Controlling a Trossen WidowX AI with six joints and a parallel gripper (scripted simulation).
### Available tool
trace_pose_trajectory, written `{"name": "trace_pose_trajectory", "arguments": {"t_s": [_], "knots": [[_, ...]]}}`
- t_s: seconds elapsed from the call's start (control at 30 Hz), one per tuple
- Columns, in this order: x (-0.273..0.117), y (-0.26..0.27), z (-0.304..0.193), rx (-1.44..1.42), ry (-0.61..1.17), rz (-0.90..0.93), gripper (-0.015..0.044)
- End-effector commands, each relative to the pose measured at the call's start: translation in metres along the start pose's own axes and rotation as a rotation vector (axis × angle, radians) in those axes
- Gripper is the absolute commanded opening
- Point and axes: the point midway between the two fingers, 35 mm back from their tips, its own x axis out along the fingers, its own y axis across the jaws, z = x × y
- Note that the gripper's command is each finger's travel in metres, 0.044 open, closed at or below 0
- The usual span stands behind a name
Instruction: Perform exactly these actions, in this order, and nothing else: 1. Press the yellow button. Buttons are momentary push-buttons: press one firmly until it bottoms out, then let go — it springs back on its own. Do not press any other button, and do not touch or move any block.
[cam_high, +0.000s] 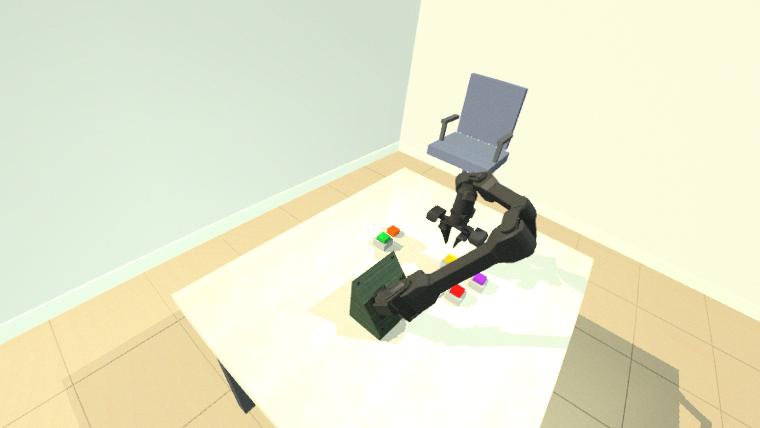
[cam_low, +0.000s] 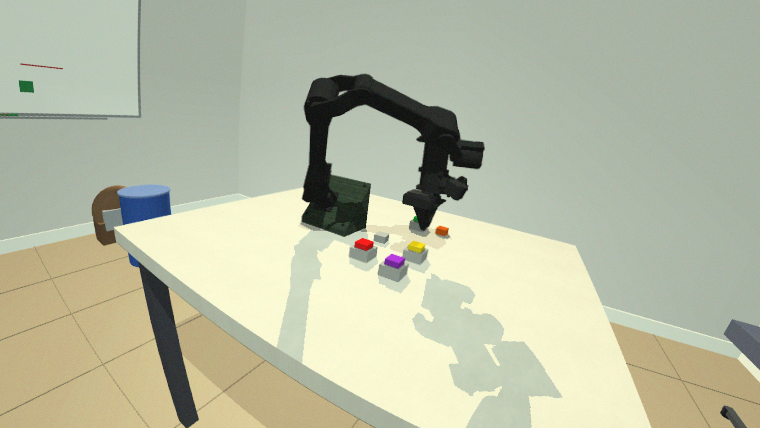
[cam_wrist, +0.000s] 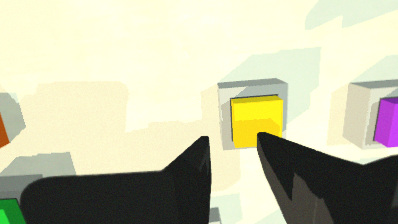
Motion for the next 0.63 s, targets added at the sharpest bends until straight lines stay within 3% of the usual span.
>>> {"name": "trace_pose_trajectory", "arguments": {"t_s": [0.0, 0.27, 0.4, 0.6], "knots": [[-0.017, 0.057, -0.004, -0.034, -0.008, 0.021, 0.0204], [-0.05, 0.188, -0.052, -0.034, -0.001, 0.021, 0.04], [-0.054, 0.221, -0.074, -0.013, 0.01, 0.005, 0.04], [-0.054, 0.223, -0.076, -0.011, 0.011, 0.004, 0.04]]}}
